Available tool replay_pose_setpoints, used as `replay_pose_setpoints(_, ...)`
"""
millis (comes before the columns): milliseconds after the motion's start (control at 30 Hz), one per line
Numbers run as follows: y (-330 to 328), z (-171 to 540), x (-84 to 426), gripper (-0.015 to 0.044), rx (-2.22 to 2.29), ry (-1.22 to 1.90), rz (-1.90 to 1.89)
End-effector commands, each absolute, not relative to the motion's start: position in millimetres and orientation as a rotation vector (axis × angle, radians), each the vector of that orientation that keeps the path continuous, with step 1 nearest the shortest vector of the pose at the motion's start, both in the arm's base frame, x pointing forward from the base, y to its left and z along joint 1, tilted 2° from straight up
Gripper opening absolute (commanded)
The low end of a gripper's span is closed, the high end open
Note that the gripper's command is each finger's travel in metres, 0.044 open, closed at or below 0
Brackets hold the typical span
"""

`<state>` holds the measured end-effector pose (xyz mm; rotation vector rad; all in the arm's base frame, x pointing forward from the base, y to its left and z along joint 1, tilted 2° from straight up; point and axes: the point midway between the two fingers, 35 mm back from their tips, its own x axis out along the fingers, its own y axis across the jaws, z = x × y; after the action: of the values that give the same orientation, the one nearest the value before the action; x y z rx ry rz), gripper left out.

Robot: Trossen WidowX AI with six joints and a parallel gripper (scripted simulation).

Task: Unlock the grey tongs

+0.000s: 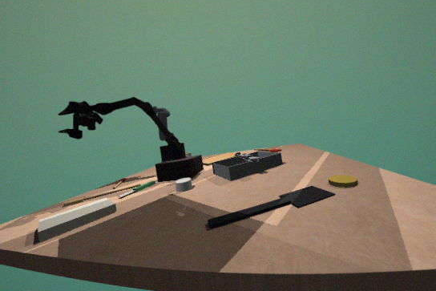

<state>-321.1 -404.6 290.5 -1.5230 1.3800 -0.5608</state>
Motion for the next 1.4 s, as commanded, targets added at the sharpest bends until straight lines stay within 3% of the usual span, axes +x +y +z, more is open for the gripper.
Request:
replay_pose_setpoints(0,-406.4,290.1,-318.5,0.0374,-1.524,1.375,-0.557)
replay_pose_setpoints(167,-430.7,281.5,-281.5,0.0260,-1.528,1.313,-0.508)
replay_pose_setpoints(367,-473.4,261.9,-183.7,0.0260,-1.539,1.169,-0.380)
replay_pose_setpoints(533,-484.3,252.5,-134.5,0.0260,-1.513,1.094,-0.328)
replay_pose_setpoints(767,-493.5,221.5,-7.8,0.0260,-1.515,0.947,-0.135)
replay_pose_setpoints(1067,-450.3,181.4,150.2,0.0260,-1.512,0.775,0.144)
replay_pose_setpoints(1367,-353.9,140.2,277.6,0.0260,-1.524,0.637,0.447)
